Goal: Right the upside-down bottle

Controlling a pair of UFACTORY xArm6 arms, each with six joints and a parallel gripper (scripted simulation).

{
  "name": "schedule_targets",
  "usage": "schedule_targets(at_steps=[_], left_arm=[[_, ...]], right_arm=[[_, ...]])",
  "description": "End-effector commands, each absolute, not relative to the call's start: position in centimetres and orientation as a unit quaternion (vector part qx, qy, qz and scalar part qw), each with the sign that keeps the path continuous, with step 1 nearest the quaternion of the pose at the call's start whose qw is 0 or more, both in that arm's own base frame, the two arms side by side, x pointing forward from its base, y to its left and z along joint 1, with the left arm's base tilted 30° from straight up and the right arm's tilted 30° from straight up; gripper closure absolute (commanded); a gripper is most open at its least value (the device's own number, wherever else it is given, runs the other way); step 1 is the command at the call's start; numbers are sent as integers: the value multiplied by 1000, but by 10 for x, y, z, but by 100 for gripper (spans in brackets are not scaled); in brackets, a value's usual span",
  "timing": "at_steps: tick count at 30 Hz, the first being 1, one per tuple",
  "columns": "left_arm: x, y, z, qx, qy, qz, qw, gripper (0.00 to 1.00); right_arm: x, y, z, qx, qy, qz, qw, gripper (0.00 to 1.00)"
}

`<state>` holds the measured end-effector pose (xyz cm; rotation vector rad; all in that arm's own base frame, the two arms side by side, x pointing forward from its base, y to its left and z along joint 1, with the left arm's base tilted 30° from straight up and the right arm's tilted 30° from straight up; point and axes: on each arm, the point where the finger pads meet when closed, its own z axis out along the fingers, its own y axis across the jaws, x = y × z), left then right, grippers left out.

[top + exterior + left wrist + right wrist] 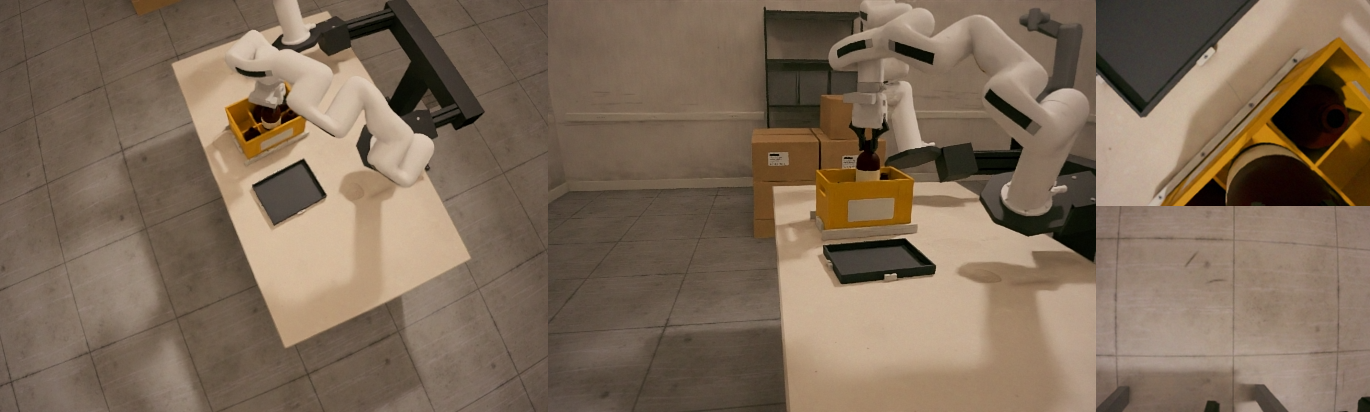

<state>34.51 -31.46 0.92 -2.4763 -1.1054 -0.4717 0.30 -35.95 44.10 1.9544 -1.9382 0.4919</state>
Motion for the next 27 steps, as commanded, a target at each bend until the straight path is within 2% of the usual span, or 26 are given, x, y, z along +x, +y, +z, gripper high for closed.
schedule_targets(at_steps=[1, 27], left_arm=[[347, -311, 2, -883, -394, -169, 192, 73], [349, -303, -13, -883, -394, -169, 192, 73]], right_arm=[[3, -360, 443, 688, -682, 175, 173, 0], [3, -360, 443, 688, -682, 175, 173, 0]])
